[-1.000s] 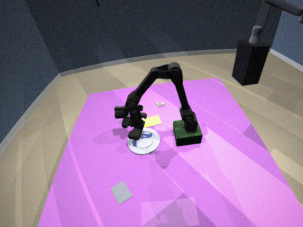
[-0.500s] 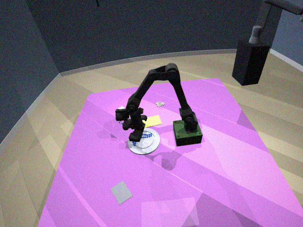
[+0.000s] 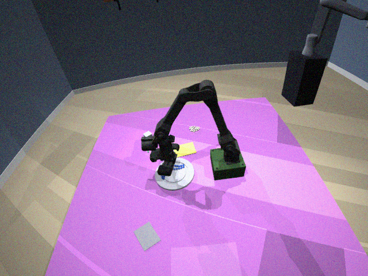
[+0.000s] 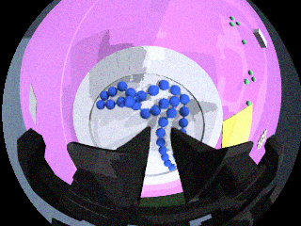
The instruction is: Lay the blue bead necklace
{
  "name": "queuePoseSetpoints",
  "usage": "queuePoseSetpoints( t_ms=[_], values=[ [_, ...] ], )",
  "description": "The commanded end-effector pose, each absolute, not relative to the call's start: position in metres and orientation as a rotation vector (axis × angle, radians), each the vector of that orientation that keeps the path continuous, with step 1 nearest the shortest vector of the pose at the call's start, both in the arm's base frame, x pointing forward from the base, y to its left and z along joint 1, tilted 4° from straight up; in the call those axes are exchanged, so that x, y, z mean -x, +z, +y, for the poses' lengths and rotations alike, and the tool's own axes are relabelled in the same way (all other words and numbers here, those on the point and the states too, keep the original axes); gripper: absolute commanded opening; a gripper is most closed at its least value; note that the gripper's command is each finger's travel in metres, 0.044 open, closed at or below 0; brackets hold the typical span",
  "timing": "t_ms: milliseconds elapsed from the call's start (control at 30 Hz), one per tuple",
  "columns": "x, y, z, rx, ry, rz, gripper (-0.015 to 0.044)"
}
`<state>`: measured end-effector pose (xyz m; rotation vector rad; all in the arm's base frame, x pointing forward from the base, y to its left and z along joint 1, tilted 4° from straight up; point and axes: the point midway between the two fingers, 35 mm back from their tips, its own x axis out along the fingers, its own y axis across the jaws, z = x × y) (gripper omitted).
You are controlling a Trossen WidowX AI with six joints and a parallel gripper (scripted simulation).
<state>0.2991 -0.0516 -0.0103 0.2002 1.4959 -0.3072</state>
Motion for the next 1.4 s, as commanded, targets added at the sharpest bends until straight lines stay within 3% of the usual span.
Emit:
queuePoseSetpoints(
  t_ms=[0, 1367],
  values=[
    [-0.2994, -0.0099, -0.0516, -0.2, -0.307, 1.495, 0.0],
    [-0.2965, -0.0039, -0.0584, -0.203, -0.308, 1.5, 0.0]
  ],
)
